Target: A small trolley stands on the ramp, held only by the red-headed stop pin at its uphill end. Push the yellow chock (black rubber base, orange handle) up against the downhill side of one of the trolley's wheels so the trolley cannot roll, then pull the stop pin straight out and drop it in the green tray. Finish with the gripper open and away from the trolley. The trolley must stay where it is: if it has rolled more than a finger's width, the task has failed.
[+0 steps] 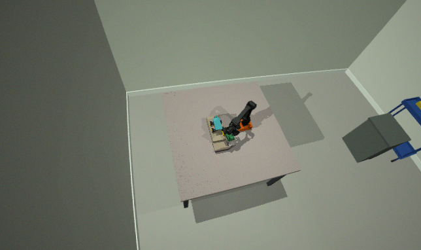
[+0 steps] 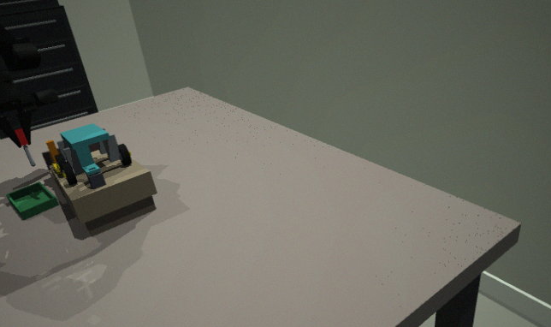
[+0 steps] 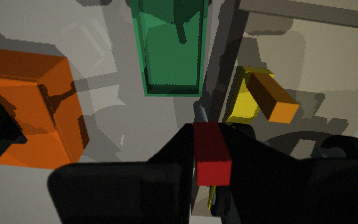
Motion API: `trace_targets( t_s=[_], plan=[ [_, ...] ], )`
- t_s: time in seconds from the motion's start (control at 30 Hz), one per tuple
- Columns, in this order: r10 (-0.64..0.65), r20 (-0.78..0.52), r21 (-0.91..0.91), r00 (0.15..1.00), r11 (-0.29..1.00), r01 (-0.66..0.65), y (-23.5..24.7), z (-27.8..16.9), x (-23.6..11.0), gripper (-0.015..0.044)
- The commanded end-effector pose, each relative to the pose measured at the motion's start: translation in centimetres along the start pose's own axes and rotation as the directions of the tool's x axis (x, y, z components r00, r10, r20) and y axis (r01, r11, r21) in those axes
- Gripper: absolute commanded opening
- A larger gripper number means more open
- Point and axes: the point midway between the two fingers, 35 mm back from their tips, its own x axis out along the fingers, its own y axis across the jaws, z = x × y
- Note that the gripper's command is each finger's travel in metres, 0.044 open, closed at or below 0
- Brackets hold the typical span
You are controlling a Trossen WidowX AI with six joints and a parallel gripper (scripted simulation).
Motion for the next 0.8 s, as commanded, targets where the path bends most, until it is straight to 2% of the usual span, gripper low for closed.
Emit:
trace_targets(
  t_s=[0.0, 0.3, 0.77],
  plan=[
    [-0.019, 0.029, -0.126, 0.999, 0.992, 0.023, 0.1, -0.04, -0.19, 0.0],
    [-0.048, 0.073, -0.388, 0.996, 0.919, 0.073, 0.19, -0.2, -0.17, 0.0],
    [-0.075, 0.134, -0.695, 0.988, 0.704, 0.147, 0.27, -0.41, -0.14, 0.0]
  ],
)
